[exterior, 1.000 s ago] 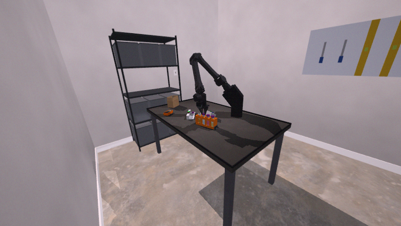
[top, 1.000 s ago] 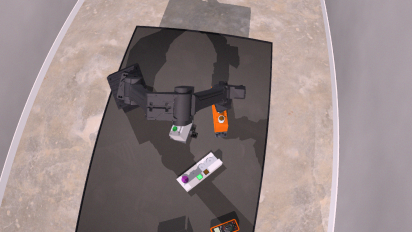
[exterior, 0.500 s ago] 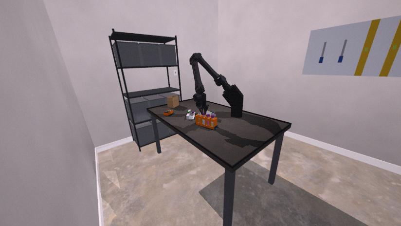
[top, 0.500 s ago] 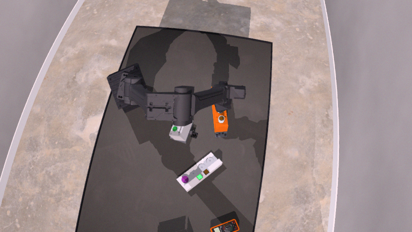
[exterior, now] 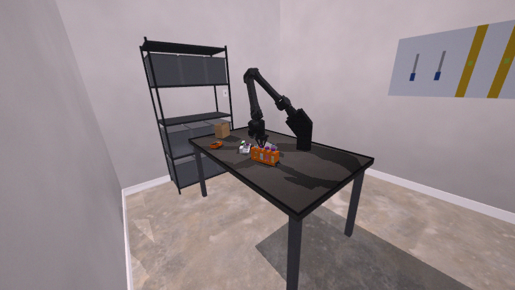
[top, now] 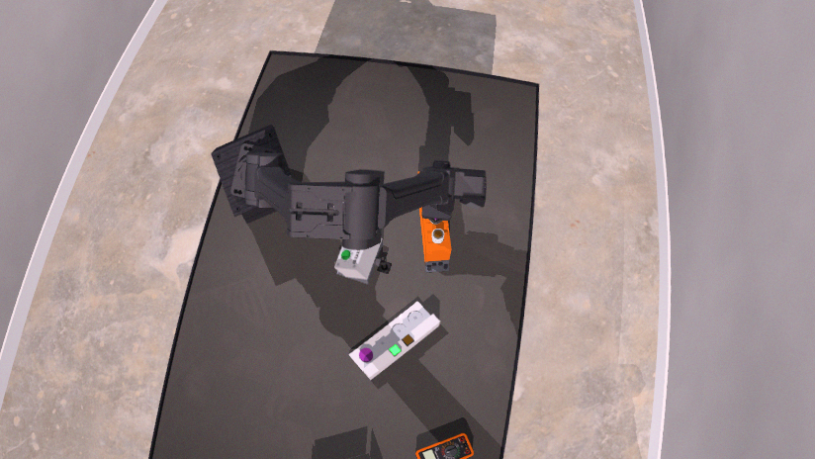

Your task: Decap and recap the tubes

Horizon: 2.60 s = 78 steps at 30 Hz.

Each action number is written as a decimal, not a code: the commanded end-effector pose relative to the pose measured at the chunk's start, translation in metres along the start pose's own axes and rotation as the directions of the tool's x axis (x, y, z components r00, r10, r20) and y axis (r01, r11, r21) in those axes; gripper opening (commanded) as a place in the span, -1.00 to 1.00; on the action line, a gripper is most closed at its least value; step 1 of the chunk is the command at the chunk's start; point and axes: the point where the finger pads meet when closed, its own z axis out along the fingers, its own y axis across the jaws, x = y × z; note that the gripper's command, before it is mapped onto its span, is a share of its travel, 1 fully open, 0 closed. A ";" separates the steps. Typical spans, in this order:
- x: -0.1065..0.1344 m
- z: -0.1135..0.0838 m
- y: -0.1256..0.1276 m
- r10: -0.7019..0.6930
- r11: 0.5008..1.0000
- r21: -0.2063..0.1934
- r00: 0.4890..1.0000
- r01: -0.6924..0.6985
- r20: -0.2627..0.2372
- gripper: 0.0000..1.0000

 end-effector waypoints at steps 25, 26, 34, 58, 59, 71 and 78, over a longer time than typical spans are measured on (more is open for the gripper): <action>-0.004 -0.001 0.001 0.360 0.933 -0.005 0.933 -0.360 0.008 -0.02; -0.004 -0.001 0.001 0.360 0.933 -0.005 0.933 -0.360 0.008 -0.02; 0.006 0.001 0.009 0.050 0.999 -0.003 0.999 -0.050 -0.013 -0.02; 0.009 0.002 0.010 -0.441 0.898 -0.010 0.897 0.441 -0.010 -0.02; -0.004 -0.002 0.001 -0.405 0.914 0.002 0.914 0.405 0.009 -1.00; -0.004 -0.002 0.002 -0.405 0.914 0.002 0.914 0.405 0.009 -1.00; 0.008 0.003 0.009 -0.261 0.965 -0.007 0.965 0.261 -0.010 -1.00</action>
